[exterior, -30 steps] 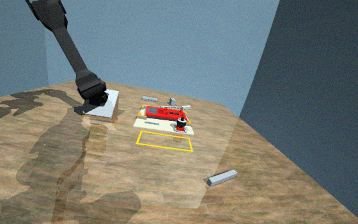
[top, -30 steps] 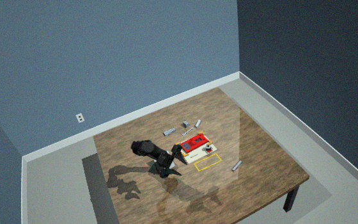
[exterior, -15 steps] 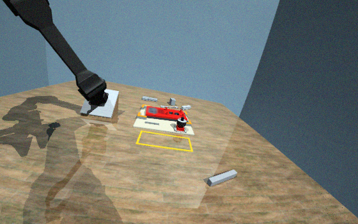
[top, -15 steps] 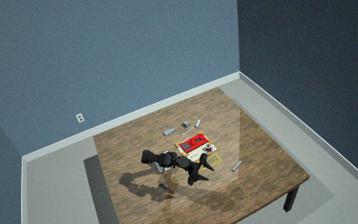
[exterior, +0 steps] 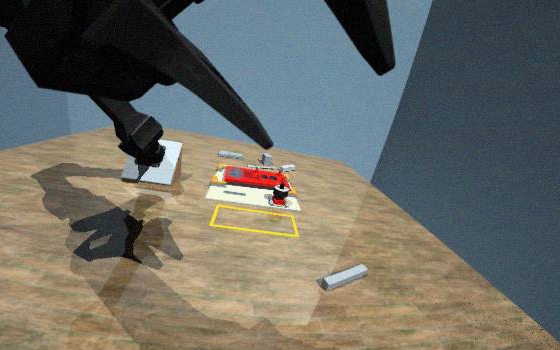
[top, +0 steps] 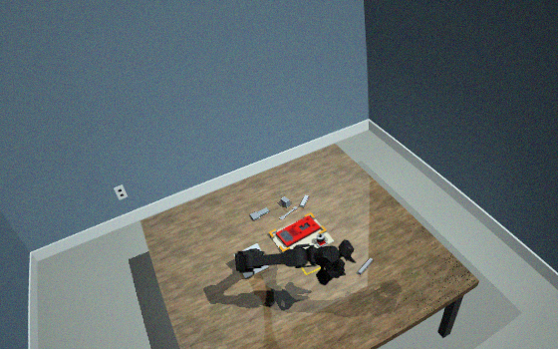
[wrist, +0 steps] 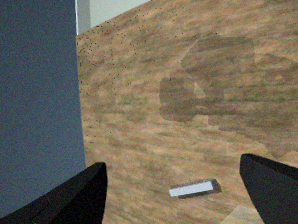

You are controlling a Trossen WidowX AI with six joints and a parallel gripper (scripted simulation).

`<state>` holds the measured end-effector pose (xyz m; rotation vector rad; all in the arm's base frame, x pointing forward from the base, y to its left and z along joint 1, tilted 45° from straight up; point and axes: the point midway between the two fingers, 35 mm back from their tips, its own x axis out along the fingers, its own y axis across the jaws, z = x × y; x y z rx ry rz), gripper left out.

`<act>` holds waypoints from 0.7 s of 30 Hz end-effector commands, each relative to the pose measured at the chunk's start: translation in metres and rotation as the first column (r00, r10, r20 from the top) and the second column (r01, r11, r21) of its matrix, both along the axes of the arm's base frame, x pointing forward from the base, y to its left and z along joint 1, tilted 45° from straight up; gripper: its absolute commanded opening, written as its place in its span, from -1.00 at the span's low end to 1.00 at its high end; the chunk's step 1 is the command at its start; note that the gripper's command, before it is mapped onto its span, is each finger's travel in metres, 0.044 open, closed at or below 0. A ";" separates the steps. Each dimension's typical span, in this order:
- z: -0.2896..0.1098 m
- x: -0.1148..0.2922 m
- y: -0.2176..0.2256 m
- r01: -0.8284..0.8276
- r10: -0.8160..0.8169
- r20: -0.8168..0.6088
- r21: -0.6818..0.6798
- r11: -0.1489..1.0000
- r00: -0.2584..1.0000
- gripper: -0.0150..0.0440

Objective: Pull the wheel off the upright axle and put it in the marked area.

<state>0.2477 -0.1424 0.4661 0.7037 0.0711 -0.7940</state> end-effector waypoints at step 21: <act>-0.200 0.124 0.076 0.162 -0.016 -0.430 0.303 0.939 0.903 0.53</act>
